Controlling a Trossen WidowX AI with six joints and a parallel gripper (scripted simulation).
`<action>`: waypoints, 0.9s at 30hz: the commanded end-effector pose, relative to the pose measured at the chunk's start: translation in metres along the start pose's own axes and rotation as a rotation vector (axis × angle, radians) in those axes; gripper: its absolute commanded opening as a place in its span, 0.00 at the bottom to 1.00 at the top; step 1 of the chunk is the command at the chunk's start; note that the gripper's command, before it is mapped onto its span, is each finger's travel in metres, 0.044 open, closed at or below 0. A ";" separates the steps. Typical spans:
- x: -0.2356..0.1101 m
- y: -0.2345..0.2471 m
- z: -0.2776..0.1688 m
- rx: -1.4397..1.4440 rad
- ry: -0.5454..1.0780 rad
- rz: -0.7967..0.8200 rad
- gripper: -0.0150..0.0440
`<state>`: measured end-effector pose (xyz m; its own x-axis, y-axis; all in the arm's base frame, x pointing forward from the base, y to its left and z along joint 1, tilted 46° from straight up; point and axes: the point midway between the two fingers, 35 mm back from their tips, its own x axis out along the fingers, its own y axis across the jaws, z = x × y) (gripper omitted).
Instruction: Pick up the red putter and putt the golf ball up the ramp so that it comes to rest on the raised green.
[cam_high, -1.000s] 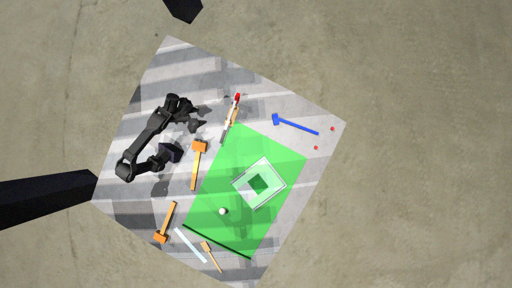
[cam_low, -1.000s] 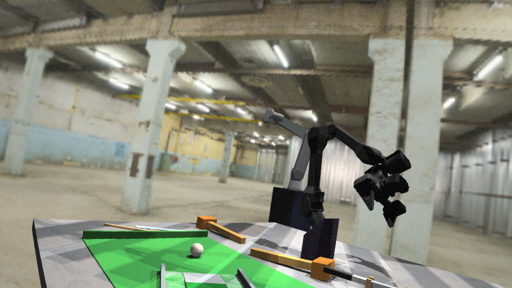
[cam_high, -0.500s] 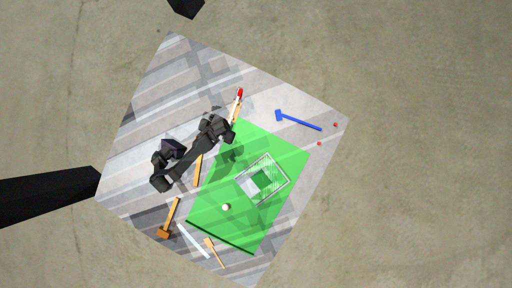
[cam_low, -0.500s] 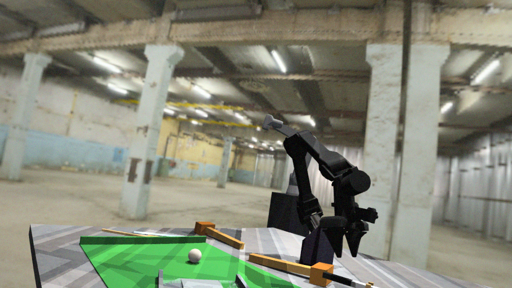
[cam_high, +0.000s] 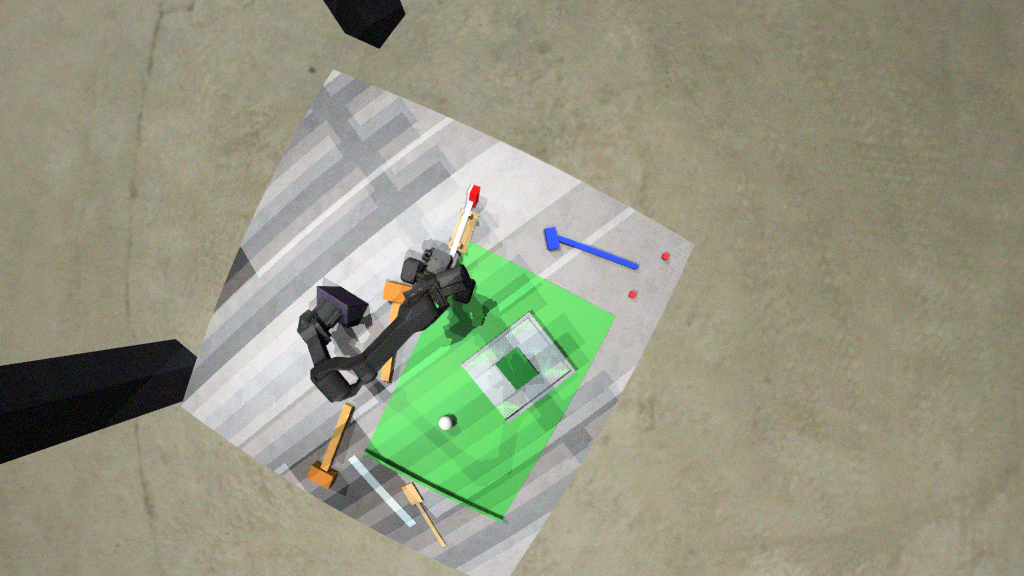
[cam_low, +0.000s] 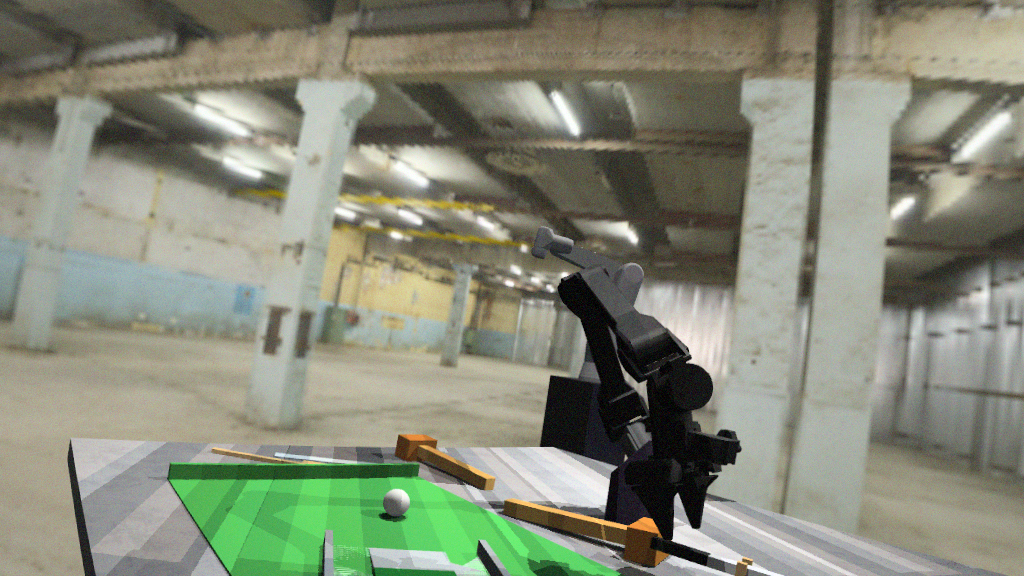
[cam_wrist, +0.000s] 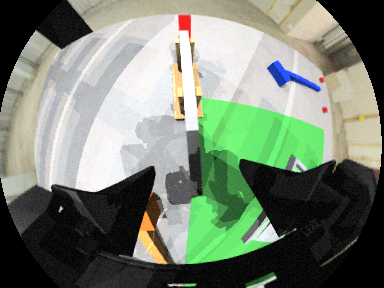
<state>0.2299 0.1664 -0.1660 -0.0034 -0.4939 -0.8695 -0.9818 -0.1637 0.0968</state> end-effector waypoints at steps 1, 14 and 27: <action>0.009 0.002 -0.004 -0.008 0.008 0.007 1.00; 0.032 0.002 -0.011 -0.008 0.009 0.007 1.00; 0.051 0.002 -0.017 -0.008 0.010 0.007 1.00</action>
<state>0.2326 0.1338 -0.1974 -0.0056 -0.4973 -0.8676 -0.9812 -0.1645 0.1006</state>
